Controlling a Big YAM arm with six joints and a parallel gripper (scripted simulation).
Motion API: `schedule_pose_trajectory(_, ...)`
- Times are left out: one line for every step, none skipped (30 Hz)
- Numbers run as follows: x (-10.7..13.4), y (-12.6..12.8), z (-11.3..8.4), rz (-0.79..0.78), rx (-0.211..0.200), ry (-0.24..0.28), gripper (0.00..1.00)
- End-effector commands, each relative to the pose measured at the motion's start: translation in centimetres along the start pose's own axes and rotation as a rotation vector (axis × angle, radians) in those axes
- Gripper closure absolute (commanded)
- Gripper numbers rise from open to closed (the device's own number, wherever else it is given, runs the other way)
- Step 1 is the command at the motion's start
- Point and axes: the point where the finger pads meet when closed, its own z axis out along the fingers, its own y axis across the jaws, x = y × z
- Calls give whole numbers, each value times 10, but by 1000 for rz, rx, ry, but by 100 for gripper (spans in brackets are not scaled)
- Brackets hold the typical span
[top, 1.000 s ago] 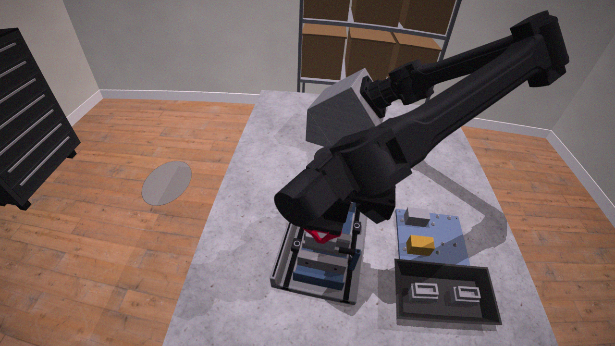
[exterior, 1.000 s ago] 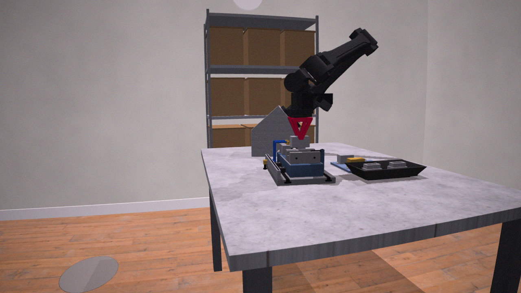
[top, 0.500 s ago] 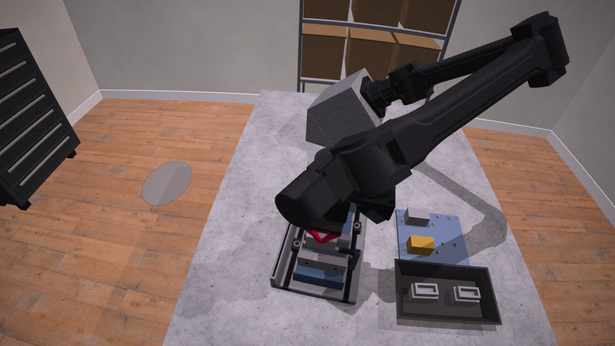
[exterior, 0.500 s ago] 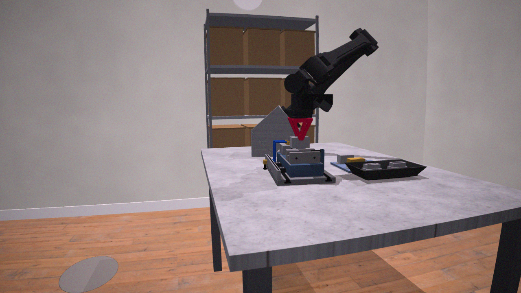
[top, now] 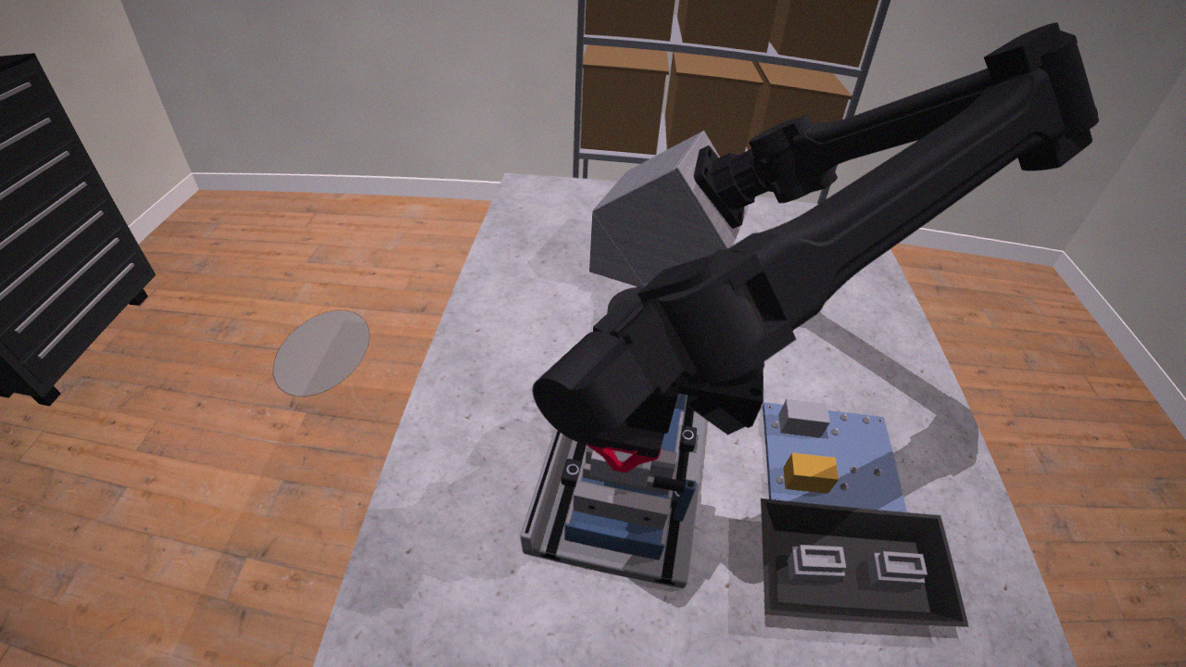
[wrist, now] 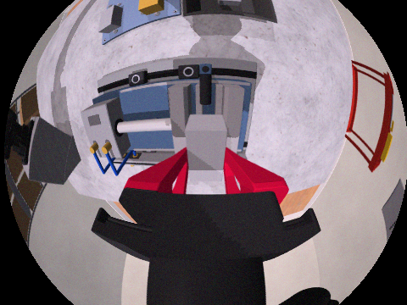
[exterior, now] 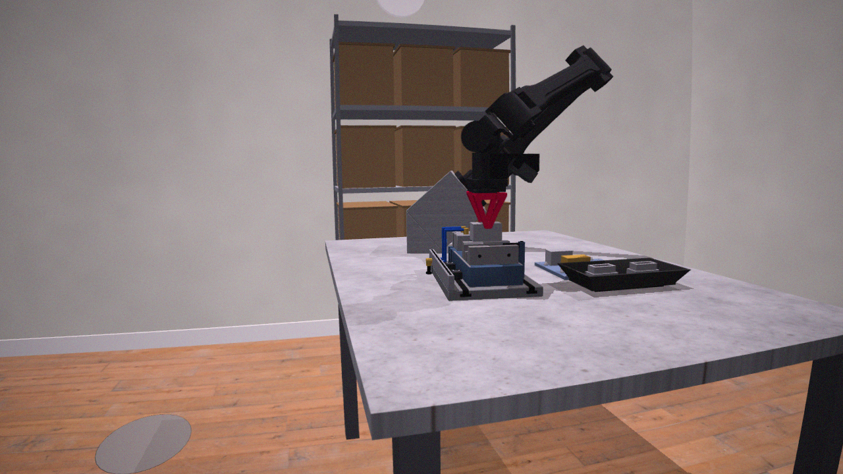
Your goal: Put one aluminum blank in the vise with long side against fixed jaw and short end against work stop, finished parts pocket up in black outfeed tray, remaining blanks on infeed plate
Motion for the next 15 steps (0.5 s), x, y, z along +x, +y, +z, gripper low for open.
schedule_pose_trajectory(-10,-6,-1,-22,12,4,100)
schedule_pose_trajectory(-10,-6,-1,-21,13,5,100)
schedule_pose_trajectory(-10,-6,-2,-21,15,5,100)
schedule_pose_trajectory(-10,-6,-2,-21,15,5,100)
schedule_pose_trajectory(-10,-6,-2,-21,15,5,100)
schedule_pose_trajectory(-10,-8,-3,-23,19,7,100)
schedule_pose_trajectory(-10,-9,-4,-25,21,8,100)
schedule_pose_trajectory(-10,-10,-5,-26,23,8,100)
schedule_pose_trajectory(-10,-11,-5,-27,24,9,100)
schedule_pose_trajectory(-11,-11,-5,-28,24,9,100)
schedule_pose_trajectory(-11,-11,-5,-29,24,9,100)
schedule_pose_trajectory(-11,-11,-4,-30,24,9,100)
schedule_pose_trajectory(-12,-11,-4,-31,23,9,100)
schedule_pose_trajectory(-12,-11,-3,-31,22,8,100)
schedule_pose_trajectory(-13,-11,-3,-31,21,8,100)
